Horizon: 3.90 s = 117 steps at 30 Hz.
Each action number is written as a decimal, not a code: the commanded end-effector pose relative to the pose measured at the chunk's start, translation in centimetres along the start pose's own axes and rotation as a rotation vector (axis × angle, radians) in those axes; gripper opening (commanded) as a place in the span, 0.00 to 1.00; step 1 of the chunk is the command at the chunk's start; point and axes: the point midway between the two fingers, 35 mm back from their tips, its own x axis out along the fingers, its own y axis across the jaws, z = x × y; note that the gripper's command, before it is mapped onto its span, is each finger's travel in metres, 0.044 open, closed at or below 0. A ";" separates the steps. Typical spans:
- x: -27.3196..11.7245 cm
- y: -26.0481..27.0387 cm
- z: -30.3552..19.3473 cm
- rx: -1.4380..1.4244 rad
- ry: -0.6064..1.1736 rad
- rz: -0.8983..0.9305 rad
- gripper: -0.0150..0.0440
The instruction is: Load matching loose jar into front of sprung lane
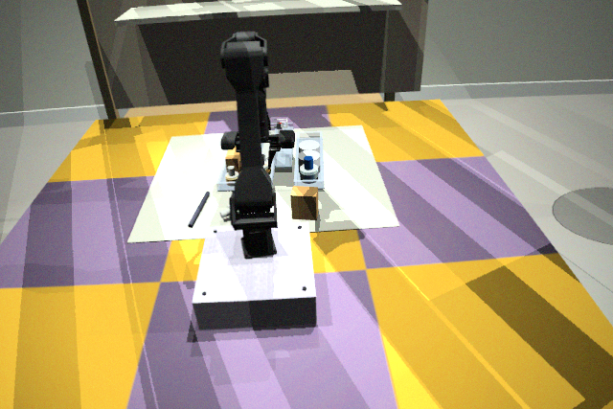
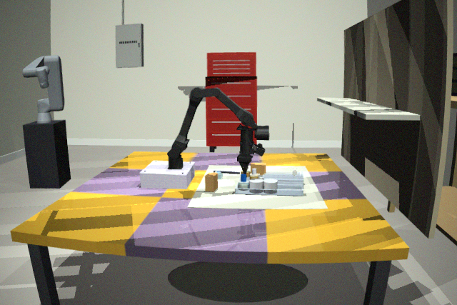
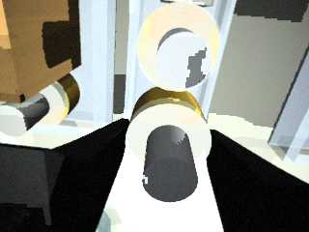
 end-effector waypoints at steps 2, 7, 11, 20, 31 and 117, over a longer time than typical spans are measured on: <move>-0.3 0.0 0.8 -0.004 -0.027 0.001 0.25; -0.3 0.0 0.9 -0.004 -0.027 0.001 0.25; -0.3 0.0 0.9 -0.004 -0.027 0.001 0.25; -0.3 0.0 1.0 -0.004 -0.027 0.001 0.25; 0.0 0.0 1.0 -0.004 -0.027 0.001 0.25; 2.1 0.0 0.8 -0.004 -0.027 0.000 0.25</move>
